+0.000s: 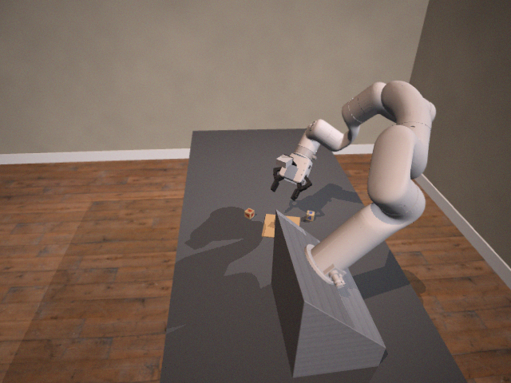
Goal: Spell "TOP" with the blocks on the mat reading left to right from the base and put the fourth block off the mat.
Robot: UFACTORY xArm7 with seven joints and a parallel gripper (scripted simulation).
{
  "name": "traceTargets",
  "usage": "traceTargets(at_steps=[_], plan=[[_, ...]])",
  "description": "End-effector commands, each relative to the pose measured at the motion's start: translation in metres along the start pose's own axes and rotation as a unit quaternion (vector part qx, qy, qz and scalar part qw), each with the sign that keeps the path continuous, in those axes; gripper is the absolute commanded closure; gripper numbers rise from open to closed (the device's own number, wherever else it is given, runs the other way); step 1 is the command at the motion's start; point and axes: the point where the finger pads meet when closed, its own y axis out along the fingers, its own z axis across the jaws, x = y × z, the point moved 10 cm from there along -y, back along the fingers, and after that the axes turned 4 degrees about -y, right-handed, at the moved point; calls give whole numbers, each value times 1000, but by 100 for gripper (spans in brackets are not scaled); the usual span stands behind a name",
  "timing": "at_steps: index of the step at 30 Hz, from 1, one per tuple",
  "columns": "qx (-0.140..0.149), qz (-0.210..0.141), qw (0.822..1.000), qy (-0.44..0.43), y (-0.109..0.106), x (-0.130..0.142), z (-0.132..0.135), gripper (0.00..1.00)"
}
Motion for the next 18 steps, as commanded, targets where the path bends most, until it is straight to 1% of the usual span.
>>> traceTargets(at_steps=[1, 2, 7, 18], plan=[[5, -3, 1000, 1, -27, 23, -21, 0], [5, -3, 1000, 1, -44, 39, -38, 0], [4, -3, 1000, 2, -73, 65, -74, 0], [4, -3, 1000, 2, -74, 66, -75, 0]])
